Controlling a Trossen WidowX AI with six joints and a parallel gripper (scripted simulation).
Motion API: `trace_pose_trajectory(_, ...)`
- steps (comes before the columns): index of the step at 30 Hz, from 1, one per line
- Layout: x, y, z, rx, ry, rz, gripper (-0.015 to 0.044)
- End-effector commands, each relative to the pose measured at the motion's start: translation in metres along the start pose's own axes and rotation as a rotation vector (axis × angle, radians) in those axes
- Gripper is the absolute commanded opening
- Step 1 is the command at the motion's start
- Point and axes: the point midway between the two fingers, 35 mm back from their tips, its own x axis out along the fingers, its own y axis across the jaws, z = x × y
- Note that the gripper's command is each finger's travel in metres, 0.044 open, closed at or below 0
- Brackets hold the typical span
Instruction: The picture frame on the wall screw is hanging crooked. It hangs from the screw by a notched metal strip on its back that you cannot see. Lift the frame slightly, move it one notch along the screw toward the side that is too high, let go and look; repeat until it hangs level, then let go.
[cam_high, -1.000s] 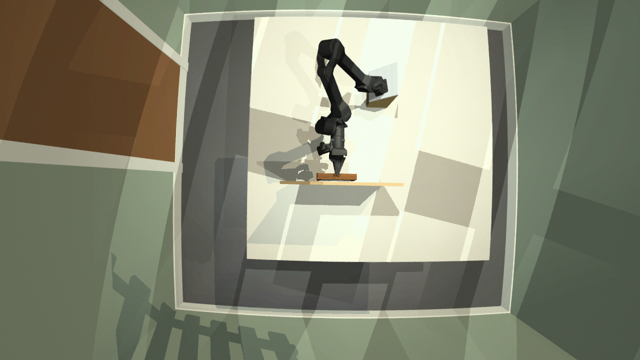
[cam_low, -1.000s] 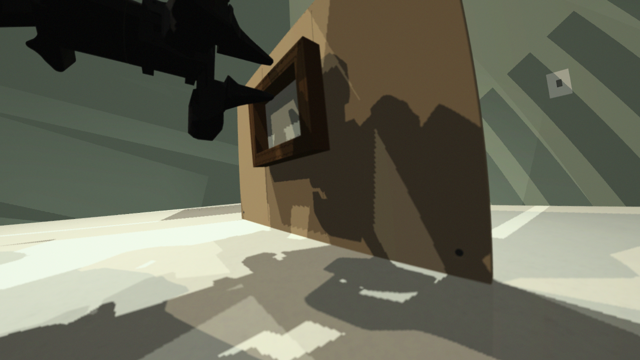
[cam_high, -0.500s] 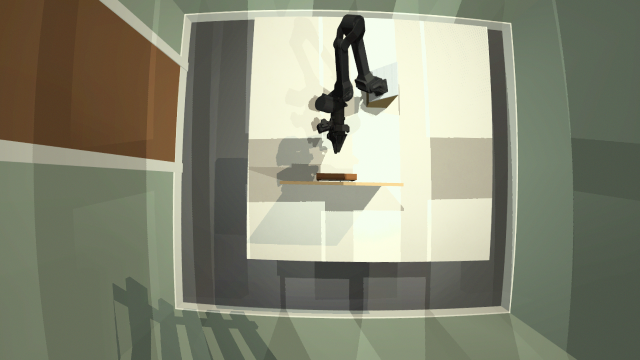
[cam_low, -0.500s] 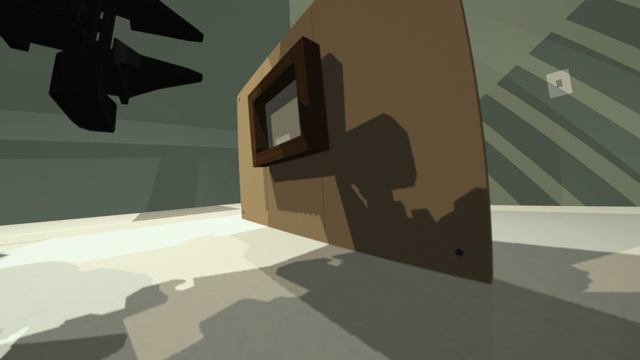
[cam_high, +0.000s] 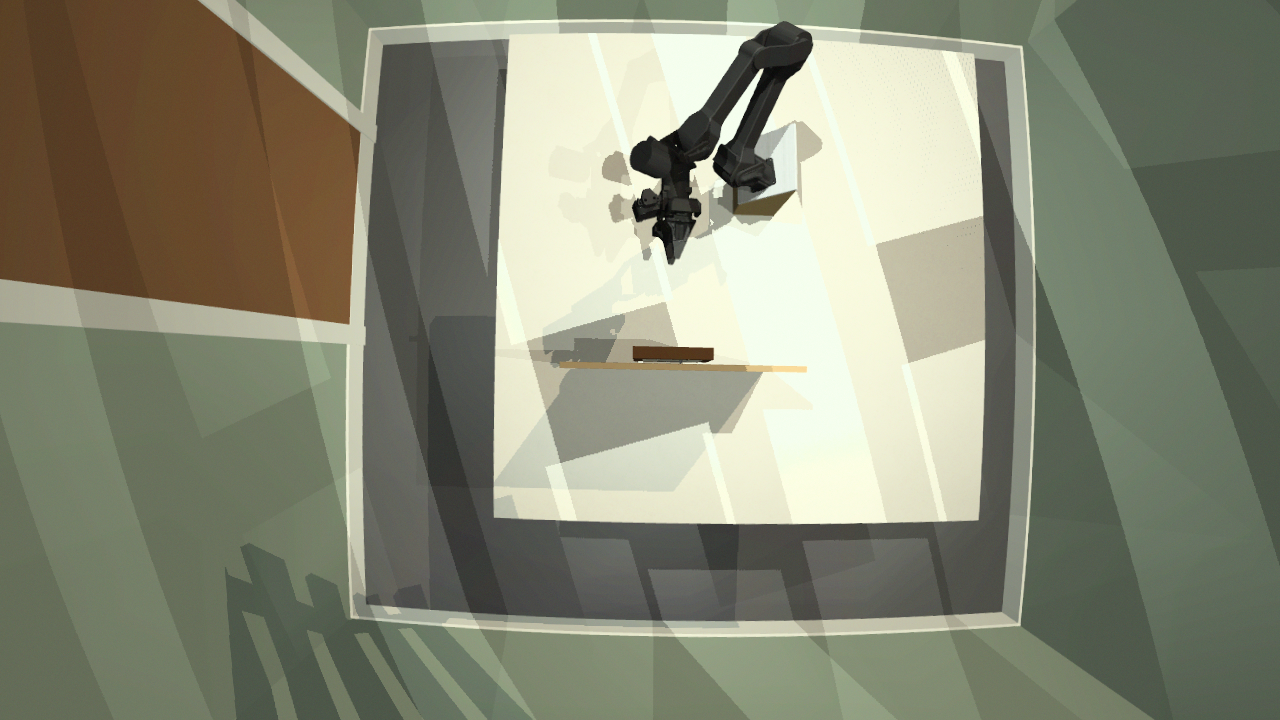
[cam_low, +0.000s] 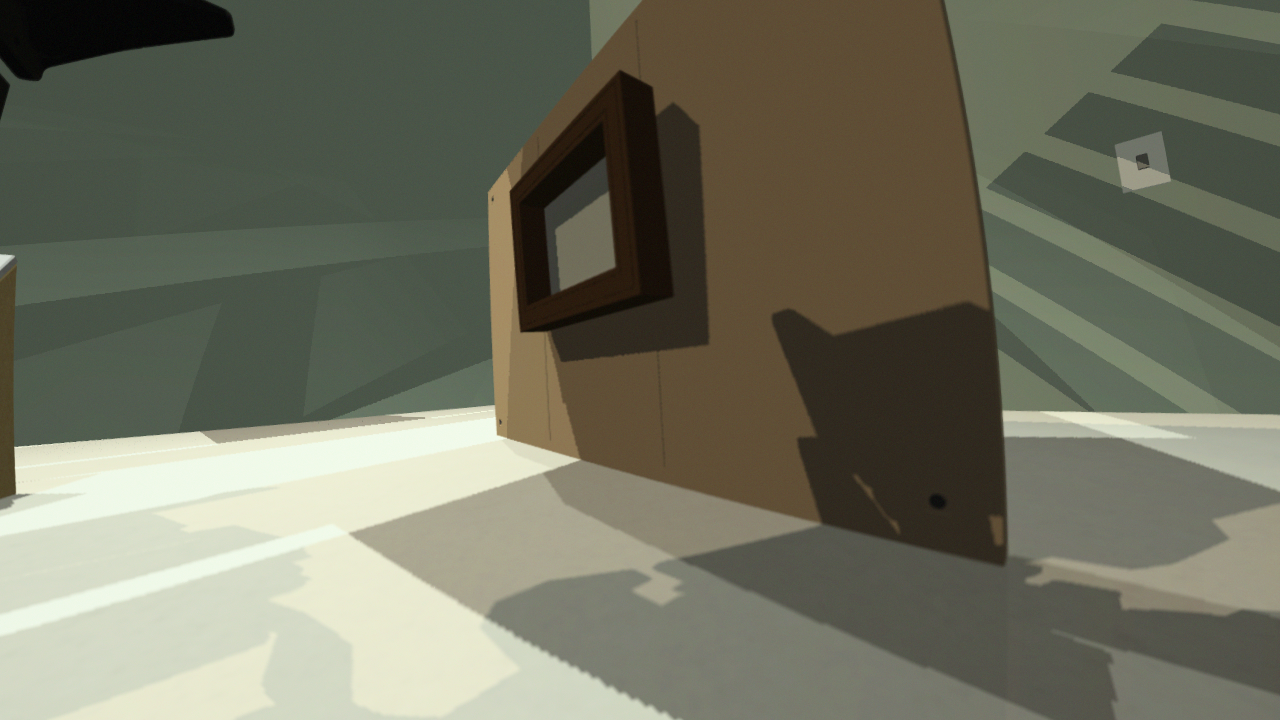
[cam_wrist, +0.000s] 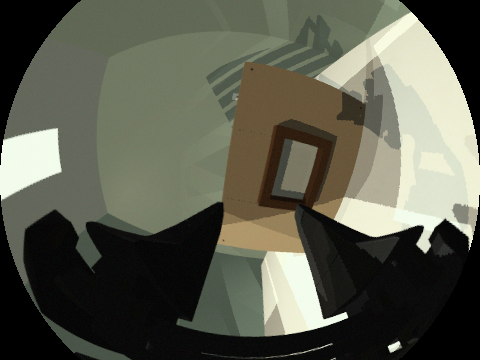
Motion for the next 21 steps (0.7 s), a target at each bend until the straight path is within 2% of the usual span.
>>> trace_pose_trajectory(1, -0.0007, 0.0005, -0.0003, 0.0, 0.001, 0.0, 0.026)
trace_pose_trajectory(21, -0.0052, 0.0036, -0.0025, -0.003, 0.007, 0.003, 0.026)
